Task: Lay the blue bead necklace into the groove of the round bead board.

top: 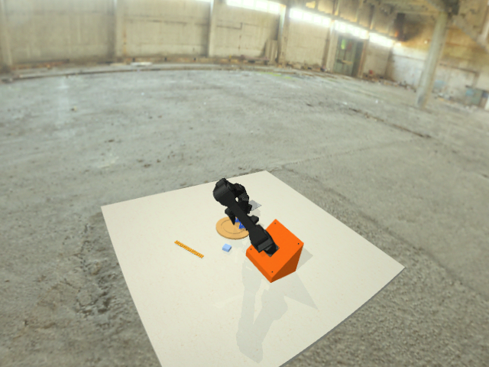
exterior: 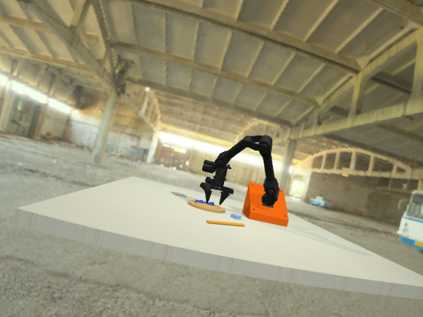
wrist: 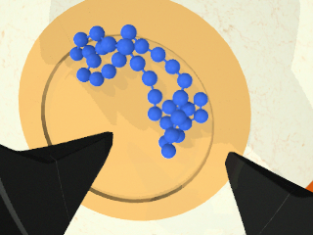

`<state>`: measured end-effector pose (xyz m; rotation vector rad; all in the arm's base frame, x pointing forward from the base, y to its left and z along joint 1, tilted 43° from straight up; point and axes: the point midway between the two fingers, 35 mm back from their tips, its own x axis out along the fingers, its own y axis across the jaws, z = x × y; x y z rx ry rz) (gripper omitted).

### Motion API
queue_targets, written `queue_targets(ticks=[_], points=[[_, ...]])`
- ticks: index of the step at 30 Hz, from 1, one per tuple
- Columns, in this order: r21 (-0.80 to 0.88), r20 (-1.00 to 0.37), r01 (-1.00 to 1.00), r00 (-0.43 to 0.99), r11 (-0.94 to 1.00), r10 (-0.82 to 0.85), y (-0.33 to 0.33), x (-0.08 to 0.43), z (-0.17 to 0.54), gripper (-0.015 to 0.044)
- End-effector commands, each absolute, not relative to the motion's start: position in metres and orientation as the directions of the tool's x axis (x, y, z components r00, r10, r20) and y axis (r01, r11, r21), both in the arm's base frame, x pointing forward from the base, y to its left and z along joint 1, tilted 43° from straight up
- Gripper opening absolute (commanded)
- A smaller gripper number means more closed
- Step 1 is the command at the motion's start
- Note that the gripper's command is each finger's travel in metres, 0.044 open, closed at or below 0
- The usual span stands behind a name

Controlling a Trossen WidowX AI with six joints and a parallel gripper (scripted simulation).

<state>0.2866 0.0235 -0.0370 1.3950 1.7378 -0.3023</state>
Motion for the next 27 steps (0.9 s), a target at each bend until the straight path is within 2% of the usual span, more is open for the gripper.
queue_targets(ticks=[1,16,18,21,27], points=[[0.315,-0.737,0.884,-0.001,0.346,0.675,0.021,0.287,-0.035,0.0440],[0.315,-0.736,0.884,-0.003,0.346,0.677,0.018,0.287,-0.031,0.0440],[0.347,-0.737,0.857,-0.003,0.381,0.676,0.016,0.288,-0.031,0.0387],[0.474,-0.737,0.710,-0.002,0.520,0.675,0.007,0.293,-0.032,0.0310],[0.649,-0.738,0.272,-0.002,0.711,0.675,-0.013,0.301,-0.033,0.0310]])
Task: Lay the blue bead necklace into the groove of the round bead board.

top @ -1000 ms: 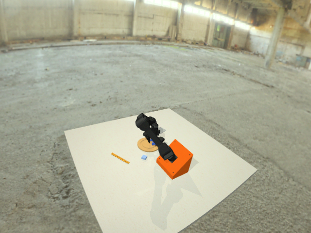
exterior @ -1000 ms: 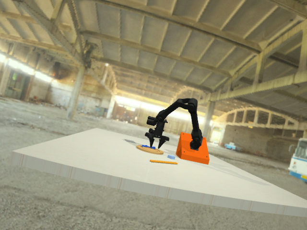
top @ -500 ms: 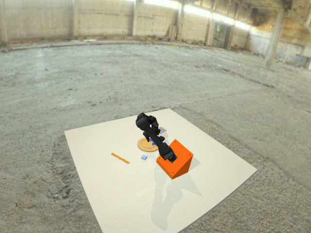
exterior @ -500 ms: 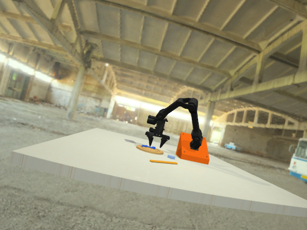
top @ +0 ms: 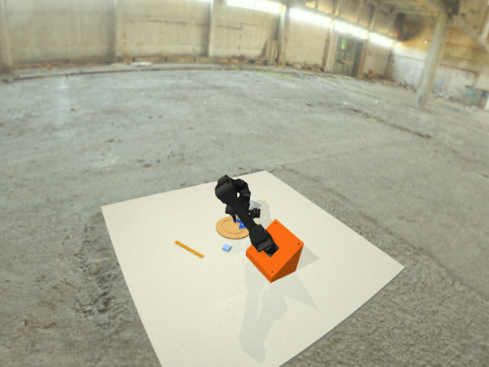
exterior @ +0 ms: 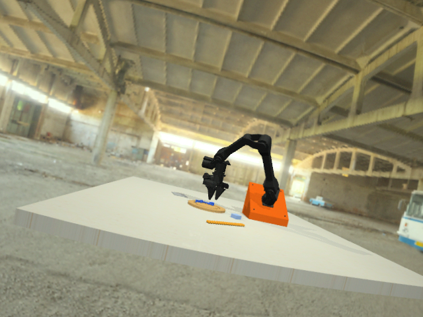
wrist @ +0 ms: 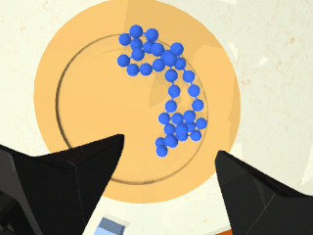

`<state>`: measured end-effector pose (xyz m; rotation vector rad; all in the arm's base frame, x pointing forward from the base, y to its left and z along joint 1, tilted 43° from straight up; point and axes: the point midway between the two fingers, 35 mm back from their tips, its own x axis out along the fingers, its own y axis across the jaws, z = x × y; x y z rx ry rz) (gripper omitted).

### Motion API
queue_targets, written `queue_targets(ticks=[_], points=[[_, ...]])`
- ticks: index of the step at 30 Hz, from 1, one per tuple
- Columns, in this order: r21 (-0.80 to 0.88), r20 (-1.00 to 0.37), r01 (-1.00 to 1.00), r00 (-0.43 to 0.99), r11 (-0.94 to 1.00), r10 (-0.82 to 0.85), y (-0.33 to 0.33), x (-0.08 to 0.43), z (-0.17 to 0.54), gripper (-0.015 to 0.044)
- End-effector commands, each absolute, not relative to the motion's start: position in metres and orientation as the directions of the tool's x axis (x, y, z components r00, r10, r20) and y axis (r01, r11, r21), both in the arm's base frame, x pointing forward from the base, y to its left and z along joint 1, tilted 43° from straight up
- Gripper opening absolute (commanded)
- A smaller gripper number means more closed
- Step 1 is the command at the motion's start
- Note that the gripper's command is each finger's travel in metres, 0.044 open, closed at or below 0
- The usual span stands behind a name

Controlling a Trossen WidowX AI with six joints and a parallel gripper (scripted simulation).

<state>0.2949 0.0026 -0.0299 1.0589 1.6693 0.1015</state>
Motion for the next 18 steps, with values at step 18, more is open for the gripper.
queue_targets(ticks=[18], points=[[0.674,-0.738,0.067,-0.002,0.736,0.675,-0.011,0.303,-0.044,0.0310]])
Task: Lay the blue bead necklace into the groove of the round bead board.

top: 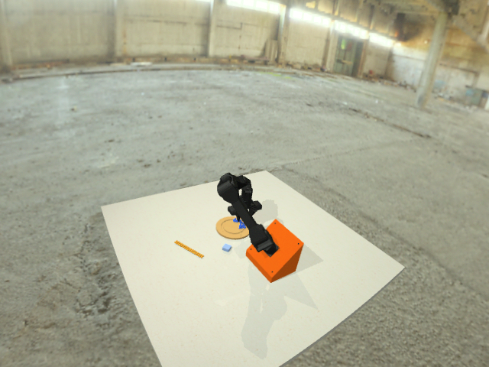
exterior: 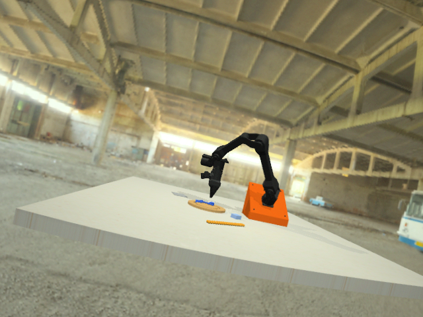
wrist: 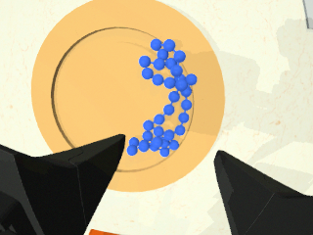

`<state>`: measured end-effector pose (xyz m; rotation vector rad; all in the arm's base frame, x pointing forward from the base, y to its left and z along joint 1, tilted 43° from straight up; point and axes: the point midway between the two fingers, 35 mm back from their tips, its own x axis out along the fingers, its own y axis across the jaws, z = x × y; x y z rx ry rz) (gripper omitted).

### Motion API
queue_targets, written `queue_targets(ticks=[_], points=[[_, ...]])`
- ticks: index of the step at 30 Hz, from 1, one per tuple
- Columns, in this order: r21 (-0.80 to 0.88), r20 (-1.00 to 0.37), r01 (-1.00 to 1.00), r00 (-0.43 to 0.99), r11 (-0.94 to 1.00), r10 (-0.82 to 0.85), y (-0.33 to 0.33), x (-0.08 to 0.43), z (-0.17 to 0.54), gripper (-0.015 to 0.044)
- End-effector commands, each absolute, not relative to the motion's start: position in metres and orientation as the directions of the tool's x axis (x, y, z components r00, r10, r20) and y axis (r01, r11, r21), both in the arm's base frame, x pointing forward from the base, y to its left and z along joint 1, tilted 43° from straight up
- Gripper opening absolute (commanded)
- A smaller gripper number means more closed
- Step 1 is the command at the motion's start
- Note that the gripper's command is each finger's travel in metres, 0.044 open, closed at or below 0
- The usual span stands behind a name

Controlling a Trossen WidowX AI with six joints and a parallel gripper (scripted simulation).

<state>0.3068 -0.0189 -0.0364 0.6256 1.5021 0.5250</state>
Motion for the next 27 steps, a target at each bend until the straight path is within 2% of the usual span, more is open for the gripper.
queue_targets(ticks=[1,27], points=[[0.674,-0.738,0.067,-0.002,0.736,0.675,-0.011,0.303,-0.044,0.0310],[0.674,-0.737,0.067,-0.002,0.735,0.676,0.006,0.303,-0.063,0.0310]])
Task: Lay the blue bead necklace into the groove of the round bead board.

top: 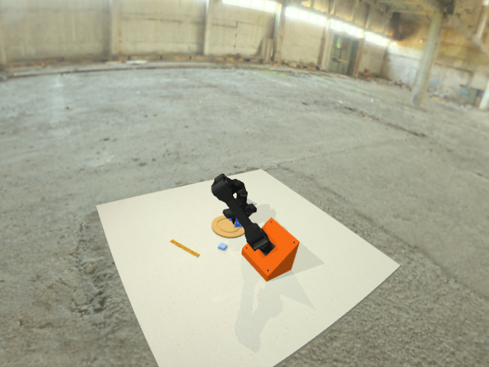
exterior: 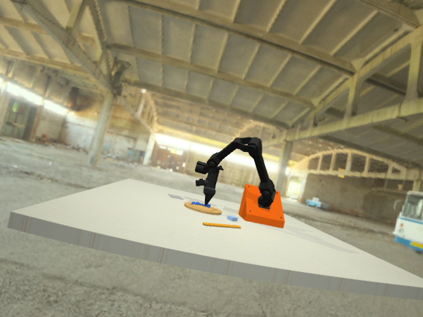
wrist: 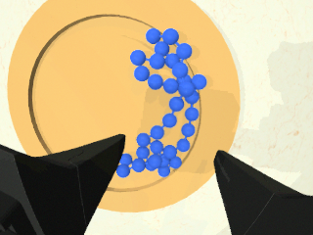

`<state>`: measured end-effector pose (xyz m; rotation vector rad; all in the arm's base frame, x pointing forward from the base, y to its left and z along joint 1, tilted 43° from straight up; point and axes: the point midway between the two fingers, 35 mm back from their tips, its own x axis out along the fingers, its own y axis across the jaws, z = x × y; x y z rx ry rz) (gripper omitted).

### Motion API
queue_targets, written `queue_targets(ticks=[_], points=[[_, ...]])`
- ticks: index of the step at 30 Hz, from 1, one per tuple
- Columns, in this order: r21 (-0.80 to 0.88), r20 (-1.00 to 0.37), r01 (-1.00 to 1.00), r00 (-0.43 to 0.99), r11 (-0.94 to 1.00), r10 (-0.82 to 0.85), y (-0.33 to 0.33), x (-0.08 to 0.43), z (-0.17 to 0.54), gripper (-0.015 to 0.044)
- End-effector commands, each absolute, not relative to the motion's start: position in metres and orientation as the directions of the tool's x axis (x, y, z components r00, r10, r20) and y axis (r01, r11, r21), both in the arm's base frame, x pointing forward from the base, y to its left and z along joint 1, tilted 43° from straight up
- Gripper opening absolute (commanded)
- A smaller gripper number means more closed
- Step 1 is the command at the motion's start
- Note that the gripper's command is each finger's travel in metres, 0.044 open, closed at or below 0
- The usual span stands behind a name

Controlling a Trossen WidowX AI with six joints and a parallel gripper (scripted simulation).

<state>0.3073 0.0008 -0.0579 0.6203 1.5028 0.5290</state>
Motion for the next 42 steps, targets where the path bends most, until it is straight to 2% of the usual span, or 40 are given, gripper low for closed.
queue_targets(ticks=[1,8,15,34,42], points=[[0.674,-0.737,0.067,-0.002,0.735,0.676,0.0065,0.3033,-0.0632,0.0310],[0.674,-0.737,0.067,-0.002,0.735,0.676,0.0065,0.3033,-0.0632,0.0310],[0.671,-0.741,0.061,0.003,0.739,0.672,0.0046,0.3049,-0.0619,0.0126],[0.671,-0.741,0.061,0.003,0.739,0.672,0.0046,0.3049,-0.0619,0.0000],[0.671,-0.740,0.062,0.002,0.739,0.673,0.0032,0.3047,-0.0603,0.0000]])
